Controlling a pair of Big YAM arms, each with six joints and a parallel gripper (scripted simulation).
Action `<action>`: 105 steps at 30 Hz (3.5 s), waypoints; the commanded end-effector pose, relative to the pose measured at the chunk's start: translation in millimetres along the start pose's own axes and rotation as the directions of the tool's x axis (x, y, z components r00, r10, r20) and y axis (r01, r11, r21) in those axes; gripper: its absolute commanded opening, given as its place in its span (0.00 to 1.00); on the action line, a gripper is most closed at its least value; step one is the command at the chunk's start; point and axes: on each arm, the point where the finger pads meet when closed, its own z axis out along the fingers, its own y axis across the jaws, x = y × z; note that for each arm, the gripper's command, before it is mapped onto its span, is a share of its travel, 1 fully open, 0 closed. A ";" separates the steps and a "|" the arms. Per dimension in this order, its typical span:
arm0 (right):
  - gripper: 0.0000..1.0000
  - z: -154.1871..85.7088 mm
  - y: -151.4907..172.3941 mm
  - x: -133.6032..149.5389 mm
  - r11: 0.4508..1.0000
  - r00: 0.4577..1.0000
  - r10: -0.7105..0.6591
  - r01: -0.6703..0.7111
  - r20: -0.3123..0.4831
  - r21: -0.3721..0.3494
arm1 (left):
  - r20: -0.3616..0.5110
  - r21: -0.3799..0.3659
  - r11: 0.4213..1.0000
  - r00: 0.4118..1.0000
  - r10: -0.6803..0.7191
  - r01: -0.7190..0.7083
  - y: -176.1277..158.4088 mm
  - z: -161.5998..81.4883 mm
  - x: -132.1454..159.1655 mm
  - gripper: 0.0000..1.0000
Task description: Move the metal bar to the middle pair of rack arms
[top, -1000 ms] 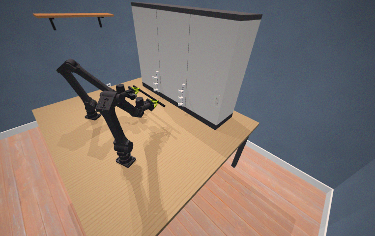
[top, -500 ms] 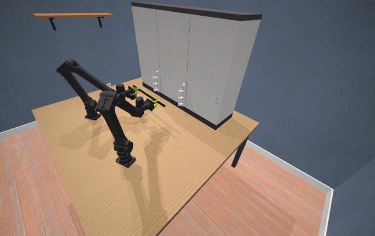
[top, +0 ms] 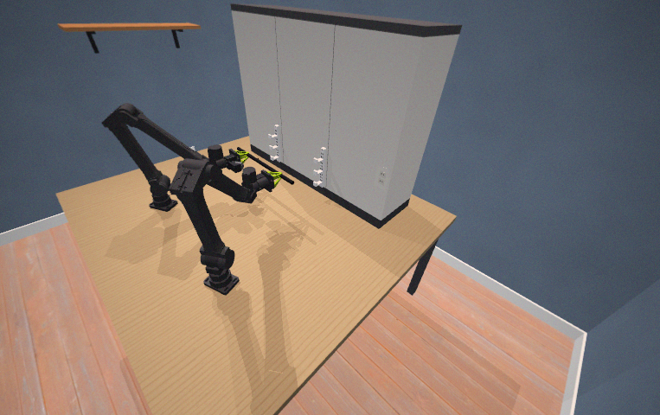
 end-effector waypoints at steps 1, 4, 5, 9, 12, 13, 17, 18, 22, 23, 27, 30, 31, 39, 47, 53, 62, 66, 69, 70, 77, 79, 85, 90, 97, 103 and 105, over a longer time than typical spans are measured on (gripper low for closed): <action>0.00 18.8 -31.1 -0.7 0.998 0.999 0.033 -0.032 -0.016 0.057 | -0.024 -0.027 1.000 1.000 -0.006 0.006 16.4 16.8 4.0 0.00; 0.00 23.8 -29.5 -0.7 0.998 0.999 0.033 -0.032 -0.016 0.057 | -0.024 -0.027 1.000 1.000 -0.006 0.006 14.9 21.8 4.2 0.00; 0.00 25.5 -29.0 -0.8 0.998 0.999 0.033 -0.032 -0.016 0.057 | -0.024 -0.027 1.000 1.000 -0.006 0.006 14.4 23.5 4.3 0.00; 0.00 32.2 -26.9 -0.8 0.998 0.999 0.033 -0.032 -0.016 0.057 | -0.024 -0.027 1.000 1.000 -0.006 0.006 12.5 30.2 4.5 0.00; 0.00 37.2 -25.4 -0.9 0.998 0.999 0.033 -0.032 -0.016 0.057 | -0.024 -0.027 1.000 1.000 -0.006 0.006 11.1 35.2 4.7 0.00; 0.00 38.8 -24.8 -0.9 0.998 0.999 0.033 -0.032 -0.016 0.057 | -0.024 -0.027 1.000 1.000 -0.006 0.006 10.6 36.8 4.7 0.00; 0.00 42.2 -23.8 -0.9 0.998 0.999 0.033 -0.032 -0.016 0.057 | -0.024 -0.027 1.000 1.000 -0.006 0.006 9.7 40.2 4.8 0.00; 0.00 43.9 -23.8 -0.9 0.998 0.999 0.033 -0.032 -0.016 0.057 | -0.024 -0.027 1.000 1.000 -0.006 0.006 9.7 41.8 4.9 0.00; 0.00 50.5 -24.0 -0.9 0.998 0.999 0.033 -0.032 -0.016 0.057 | -0.024 -0.027 1.000 1.000 -0.006 0.006 10.0 48.5 5.0 0.00; 0.00 52.2 -24.1 -0.8 0.998 0.999 0.033 -0.032 -0.016 0.057 | -0.024 -0.027 1.000 1.000 -0.006 0.006 10.1 50.2 5.0 0.00; 0.00 58.9 -24.3 -0.8 0.998 0.999 0.033 -0.032 -0.016 0.057 | -0.024 -0.027 1.000 1.000 -0.006 0.006 10.4 56.8 5.2 0.00; 0.00 63.9 -24.5 -0.7 0.998 0.999 0.033 -0.032 -0.016 0.057 | -0.024 -0.027 1.000 1.000 -0.006 0.006 10.6 61.8 5.3 0.00; 0.00 65.5 -24.5 -0.7 0.998 0.999 0.033 -0.032 -0.016 0.057 | -0.024 -0.027 1.000 1.000 -0.006 0.006 10.7 63.5 5.3 0.00; 0.00 75.5 -24.5 -0.6 0.998 0.999 0.033 -0.032 -0.016 0.057 | -0.024 -0.027 1.000 1.000 -0.006 0.006 10.6 73.5 5.5 0.00; 0.00 88.9 -24.2 -0.5 0.998 0.999 0.033 -0.032 -0.016 0.057 | -0.024 -0.027 1.000 1.000 -0.006 0.006 10.5 86.8 5.7 0.00; 0.00 95.5 -24.2 -0.4 0.998 0.999 0.033 -0.032 -0.016 0.057 | -0.024 -0.027 1.000 1.000 -0.006 0.006 10.4 93.5 5.8 0.00; 0.00 110.5 -24.2 -0.2 0.998 0.999 0.033 -0.032 -0.016 0.057 | -0.024 -0.027 1.000 1.000 -0.006 0.006 10.5 108.5 5.9 0.00; 0.00 117.2 -24.3 -0.1 0.998 0.999 0.033 -0.032 -0.016 0.057 | -0.024 -0.027 1.000 1.000 -0.006 0.006 10.5 115.2 6.0 0.00; 0.00 118.8 -24.3 0.0 0.998 0.999 0.033 -0.032 -0.016 0.057 | -0.024 -0.027 1.000 1.000 -0.006 0.006 10.6 116.8 6.0 0.00; 0.00 120.5 -24.3 0.0 0.998 0.999 0.033 -0.032 -0.016 0.057 | -0.024 -0.027 1.000 1.000 -0.006 0.006 10.6 118.5 6.0 0.00; 0.00 132.2 -24.4 0.3 0.998 0.999 0.033 -0.032 -0.016 0.057 | -0.024 -0.027 1.000 1.000 -0.006 0.006 10.6 130.2 6.1 0.00; 0.00 135.5 -24.4 0.3 0.998 0.999 0.033 -0.032 -0.016 0.057 | -0.024 -0.027 1.000 1.000 -0.006 0.006 10.7 133.5 6.1 0.00; 0.00 142.2 -24.4 0.5 0.998 0.999 0.033 -0.032 -0.016 0.057 | -0.024 -0.027 1.000 1.000 -0.006 0.006 10.7 140.2 6.2 0.00; 0.00 150.5 -24.7 0.6 0.998 0.999 0.033 -0.032 -0.016 0.057 | -0.024 -0.027 1.000 1.000 -0.006 0.006 11.0 148.5 6.3 0.00; 0.00 162.2 -25.1 0.8 0.998 0.999 0.033 -0.032 -0.016 0.057 | -0.024 -0.027 1.000 1.000 -0.006 0.006 11.4 160.2 6.4 0.00; 0.00 168.8 -25.3 0.9 0.998 0.999 0.033 -0.032 -0.016 0.057 | -0.024 -0.027 1.000 1.000 -0.006 0.006 11.6 166.8 6.5 0.00; 0.00 172.2 -25.5 0.9 0.998 0.999 0.033 -0.032 -0.016 0.057 | -0.024 -0.027 1.000 1.000 -0.006 0.006 11.8 170.2 6.5 0.00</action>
